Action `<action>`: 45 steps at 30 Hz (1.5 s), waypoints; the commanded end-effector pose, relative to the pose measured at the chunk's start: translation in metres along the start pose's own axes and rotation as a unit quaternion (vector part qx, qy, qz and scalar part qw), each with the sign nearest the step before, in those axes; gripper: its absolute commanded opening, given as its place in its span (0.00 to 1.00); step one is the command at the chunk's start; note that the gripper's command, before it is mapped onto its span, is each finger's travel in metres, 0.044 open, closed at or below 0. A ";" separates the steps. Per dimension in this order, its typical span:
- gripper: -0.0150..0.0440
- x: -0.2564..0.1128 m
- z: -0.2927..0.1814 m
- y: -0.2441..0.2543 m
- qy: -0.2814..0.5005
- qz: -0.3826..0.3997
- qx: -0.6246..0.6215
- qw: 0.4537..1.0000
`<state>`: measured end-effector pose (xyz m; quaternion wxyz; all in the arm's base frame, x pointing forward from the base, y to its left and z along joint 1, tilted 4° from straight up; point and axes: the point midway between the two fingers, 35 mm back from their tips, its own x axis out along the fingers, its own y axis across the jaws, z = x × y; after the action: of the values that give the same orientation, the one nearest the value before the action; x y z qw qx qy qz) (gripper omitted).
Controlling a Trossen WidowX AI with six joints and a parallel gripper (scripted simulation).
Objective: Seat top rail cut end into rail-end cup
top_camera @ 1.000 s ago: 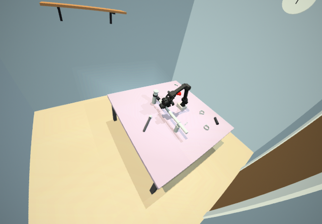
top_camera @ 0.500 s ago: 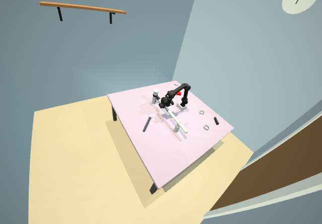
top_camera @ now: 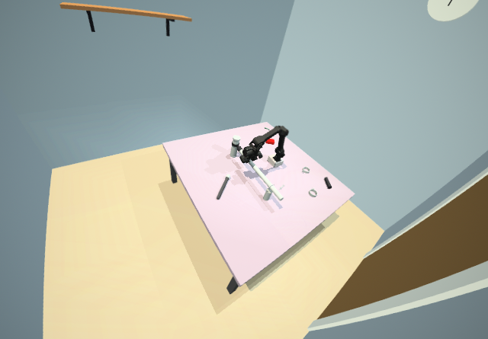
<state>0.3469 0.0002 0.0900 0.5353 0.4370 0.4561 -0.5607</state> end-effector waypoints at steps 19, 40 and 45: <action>0.25 -0.001 0.000 0.000 -0.002 0.000 0.000 1.000; 0.25 -0.005 0.002 0.000 -0.008 0.000 0.000 1.000; 0.25 -0.006 0.002 0.000 -0.009 0.000 0.000 1.000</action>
<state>0.3466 0.0003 0.0926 0.5360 0.4349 0.4545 -0.5630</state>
